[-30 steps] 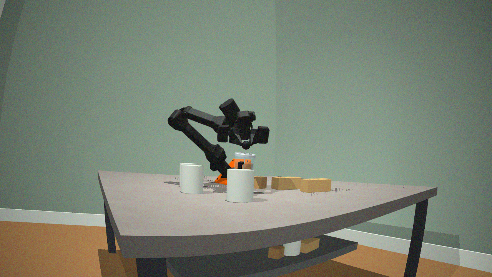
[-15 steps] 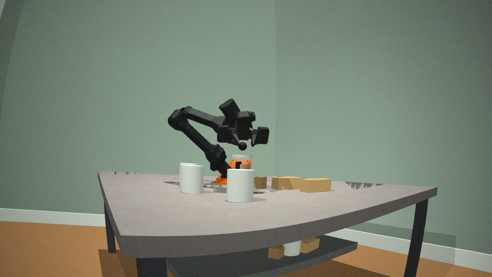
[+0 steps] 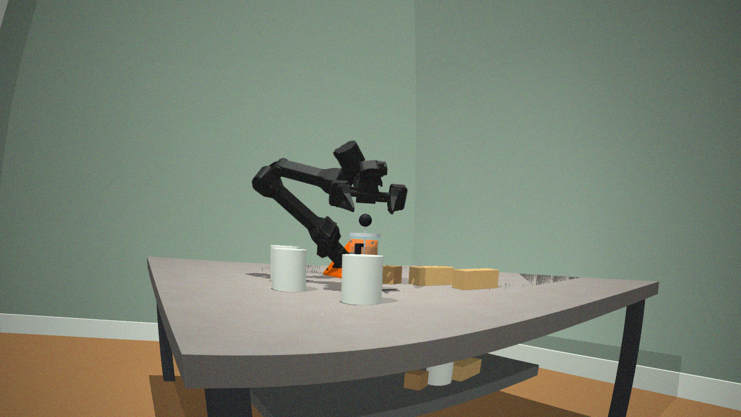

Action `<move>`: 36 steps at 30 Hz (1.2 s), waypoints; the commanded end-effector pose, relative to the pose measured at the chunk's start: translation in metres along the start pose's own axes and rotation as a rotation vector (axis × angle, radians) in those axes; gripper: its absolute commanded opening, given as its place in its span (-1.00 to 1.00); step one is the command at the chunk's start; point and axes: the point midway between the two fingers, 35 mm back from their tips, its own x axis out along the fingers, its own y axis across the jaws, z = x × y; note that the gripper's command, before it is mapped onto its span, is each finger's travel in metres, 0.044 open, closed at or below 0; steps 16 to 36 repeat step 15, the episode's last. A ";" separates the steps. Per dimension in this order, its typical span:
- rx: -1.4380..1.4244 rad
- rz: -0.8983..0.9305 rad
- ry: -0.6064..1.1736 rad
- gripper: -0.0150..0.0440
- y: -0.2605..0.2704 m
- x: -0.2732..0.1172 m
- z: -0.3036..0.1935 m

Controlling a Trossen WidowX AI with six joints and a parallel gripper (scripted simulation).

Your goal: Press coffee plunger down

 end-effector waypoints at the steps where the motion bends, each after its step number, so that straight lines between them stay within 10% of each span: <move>1: 0.019 -0.007 -0.008 1.00 -0.010 -0.034 0.039; 36: 0.017 -0.009 -0.009 1.00 -0.012 -0.042 0.044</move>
